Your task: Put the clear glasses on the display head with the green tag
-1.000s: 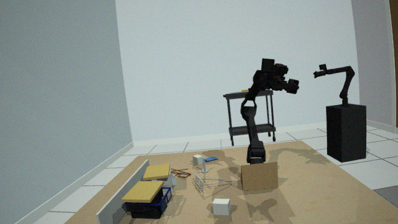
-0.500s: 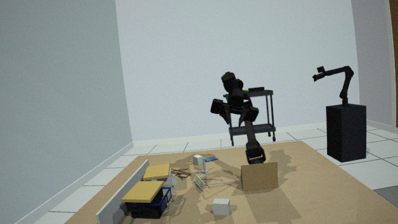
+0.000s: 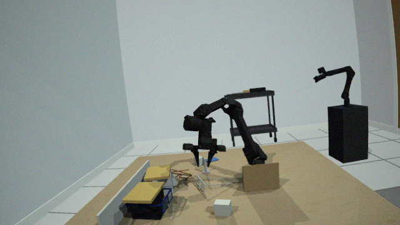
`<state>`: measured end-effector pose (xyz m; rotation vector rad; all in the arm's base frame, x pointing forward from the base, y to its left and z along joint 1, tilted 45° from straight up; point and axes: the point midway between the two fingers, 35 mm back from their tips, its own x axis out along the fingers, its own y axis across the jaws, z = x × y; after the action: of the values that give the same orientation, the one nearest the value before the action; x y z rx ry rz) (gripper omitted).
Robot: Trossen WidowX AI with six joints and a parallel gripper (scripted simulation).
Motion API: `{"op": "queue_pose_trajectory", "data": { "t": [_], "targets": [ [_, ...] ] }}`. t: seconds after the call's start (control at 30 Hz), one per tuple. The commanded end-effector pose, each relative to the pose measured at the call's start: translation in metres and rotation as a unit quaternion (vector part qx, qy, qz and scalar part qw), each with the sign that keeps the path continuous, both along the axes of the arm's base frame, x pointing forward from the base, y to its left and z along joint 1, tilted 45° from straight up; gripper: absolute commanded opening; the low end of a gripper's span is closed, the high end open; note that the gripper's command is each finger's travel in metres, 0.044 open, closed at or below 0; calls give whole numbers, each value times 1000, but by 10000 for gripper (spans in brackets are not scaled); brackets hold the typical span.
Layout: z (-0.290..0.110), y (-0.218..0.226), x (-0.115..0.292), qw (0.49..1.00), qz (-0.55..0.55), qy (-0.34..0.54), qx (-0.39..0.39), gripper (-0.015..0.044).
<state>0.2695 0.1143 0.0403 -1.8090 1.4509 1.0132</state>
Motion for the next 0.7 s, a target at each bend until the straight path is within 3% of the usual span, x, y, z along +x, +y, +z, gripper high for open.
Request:
{"op": "queue_pose_trajectory", "data": {
  "t": [0.0, 0.1, 0.3, 0.4, 0.67],
  "targets": [
    [-6, -63, 2, 994, 0, 73, -86, 200],
    [-5, -86, 8, 988, 1, 102, -112, 200],
    [-5, -88, 8, 988, 1, 104, -114, 200],
    [-5, -88, 8, 988, 1, 104, -114, 121],
    [-5, -88, 8, 988, 1, 104, -114, 120]
  ]
}}
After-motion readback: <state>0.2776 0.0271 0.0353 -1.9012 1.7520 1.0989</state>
